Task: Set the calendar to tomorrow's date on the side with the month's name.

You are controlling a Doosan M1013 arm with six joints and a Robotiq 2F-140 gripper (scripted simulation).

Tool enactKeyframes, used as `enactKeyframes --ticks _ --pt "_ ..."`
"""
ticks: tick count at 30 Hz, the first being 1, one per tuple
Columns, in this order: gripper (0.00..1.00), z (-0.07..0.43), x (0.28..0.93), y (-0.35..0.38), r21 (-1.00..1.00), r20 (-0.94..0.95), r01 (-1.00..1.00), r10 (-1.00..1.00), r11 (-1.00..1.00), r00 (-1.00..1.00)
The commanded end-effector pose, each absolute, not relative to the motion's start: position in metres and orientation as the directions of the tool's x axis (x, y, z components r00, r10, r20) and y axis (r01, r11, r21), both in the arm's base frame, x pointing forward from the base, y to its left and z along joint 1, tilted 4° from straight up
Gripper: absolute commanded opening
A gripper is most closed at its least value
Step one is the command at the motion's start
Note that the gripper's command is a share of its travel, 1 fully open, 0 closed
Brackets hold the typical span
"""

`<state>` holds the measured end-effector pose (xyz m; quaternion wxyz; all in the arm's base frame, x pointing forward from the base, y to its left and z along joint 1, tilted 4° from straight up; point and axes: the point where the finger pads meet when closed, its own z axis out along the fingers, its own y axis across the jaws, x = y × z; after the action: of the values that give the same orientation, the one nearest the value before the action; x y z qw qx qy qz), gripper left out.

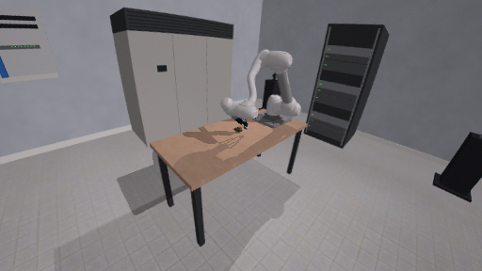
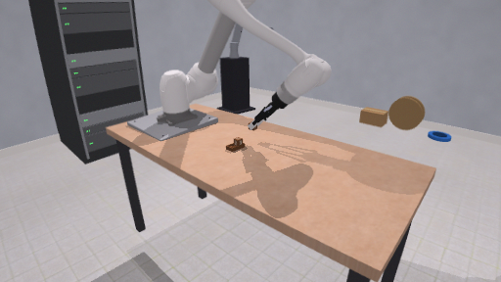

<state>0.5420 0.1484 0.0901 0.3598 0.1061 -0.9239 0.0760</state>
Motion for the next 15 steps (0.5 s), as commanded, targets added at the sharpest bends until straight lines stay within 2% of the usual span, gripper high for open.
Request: enactKeyframes --ticks 1,15 --pt "0.17 0.088 0.542 0.148 -0.064 0.681 -0.251 -0.141 0.966 -0.719" --pt "0.17 0.067 0.543 0.147 -0.064 0.681 -0.251 -0.141 0.966 -0.719"
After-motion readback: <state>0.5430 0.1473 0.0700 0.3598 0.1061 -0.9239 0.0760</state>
